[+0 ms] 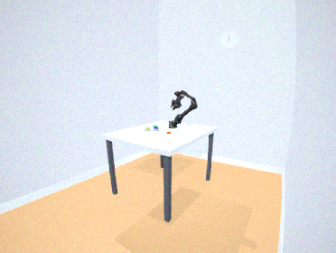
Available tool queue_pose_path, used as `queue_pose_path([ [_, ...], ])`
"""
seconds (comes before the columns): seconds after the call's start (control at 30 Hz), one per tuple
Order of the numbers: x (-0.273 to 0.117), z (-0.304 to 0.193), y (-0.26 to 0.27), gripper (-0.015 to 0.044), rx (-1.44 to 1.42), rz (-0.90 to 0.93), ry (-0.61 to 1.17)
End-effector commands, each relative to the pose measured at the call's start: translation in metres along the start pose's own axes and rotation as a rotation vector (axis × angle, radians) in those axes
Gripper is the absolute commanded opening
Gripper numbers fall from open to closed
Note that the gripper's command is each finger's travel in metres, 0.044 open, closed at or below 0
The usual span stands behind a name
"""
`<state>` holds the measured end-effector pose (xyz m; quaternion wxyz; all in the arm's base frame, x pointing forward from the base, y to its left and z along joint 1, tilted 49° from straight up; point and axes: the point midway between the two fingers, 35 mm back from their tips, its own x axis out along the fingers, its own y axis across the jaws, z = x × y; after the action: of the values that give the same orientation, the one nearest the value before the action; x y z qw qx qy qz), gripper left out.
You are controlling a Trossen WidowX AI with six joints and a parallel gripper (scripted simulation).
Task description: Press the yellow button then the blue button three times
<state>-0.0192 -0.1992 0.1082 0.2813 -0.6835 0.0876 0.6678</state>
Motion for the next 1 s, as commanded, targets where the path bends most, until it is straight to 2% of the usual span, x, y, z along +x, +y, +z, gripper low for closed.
queue_pose_path([
  [0.0,0.000,-0.001,0.000,0.0400,-0.008,-0.001,0.000],
  [0.23,0.012,-0.052,-0.001,0.0400,-0.418,-0.063,0.008],
  [0.73,0.048,-0.173,-0.033,0.0400,-1.774,-0.277,0.126],
  [0.97,0.070,-0.208,-0.057,0.0400,-2.195,-0.356,0.215],
])
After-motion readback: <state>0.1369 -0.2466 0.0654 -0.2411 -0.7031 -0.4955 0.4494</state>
